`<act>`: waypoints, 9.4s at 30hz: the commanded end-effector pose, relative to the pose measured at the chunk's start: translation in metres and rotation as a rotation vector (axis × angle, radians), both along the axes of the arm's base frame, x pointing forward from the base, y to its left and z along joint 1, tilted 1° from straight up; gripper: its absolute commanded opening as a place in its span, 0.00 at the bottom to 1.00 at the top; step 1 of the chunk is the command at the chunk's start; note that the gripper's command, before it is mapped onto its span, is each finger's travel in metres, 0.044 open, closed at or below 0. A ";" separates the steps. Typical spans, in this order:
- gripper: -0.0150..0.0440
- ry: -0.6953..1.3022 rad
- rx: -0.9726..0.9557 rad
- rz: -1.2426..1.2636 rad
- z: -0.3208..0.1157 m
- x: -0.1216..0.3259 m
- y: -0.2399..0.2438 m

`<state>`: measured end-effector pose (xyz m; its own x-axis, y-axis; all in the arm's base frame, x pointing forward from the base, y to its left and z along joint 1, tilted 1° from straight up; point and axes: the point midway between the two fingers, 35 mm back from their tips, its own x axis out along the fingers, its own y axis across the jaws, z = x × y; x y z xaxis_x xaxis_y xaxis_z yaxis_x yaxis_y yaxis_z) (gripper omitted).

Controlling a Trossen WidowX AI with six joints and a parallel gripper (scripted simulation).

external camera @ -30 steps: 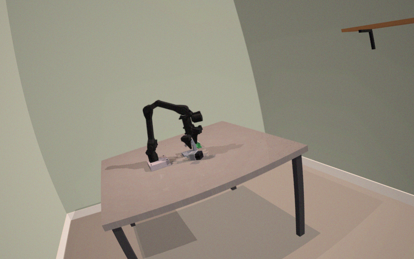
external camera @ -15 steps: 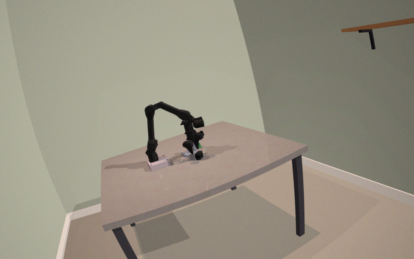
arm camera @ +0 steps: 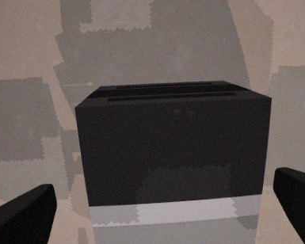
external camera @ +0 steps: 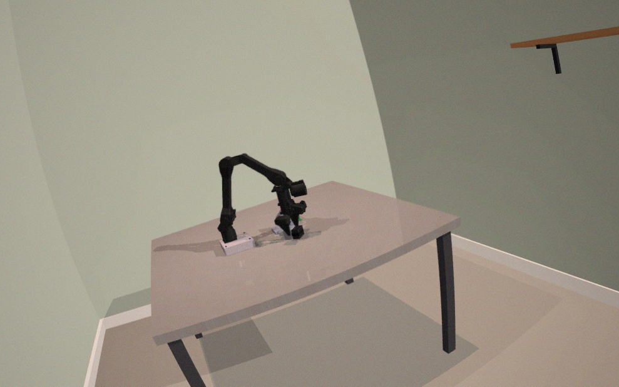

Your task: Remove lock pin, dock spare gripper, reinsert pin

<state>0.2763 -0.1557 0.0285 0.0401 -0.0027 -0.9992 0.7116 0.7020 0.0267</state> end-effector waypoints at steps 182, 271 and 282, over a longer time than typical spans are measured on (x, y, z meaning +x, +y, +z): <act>0.25 -0.003 0.097 -2.808 -0.013 -0.022 0.020; 1.00 -0.202 0.129 -1.573 0.089 -0.026 0.021; 1.00 -0.347 -0.011 -0.700 0.095 -0.026 0.021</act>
<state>0.2523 -0.1377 0.1216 0.2222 -0.1102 -0.9688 0.7266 -0.6439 0.2399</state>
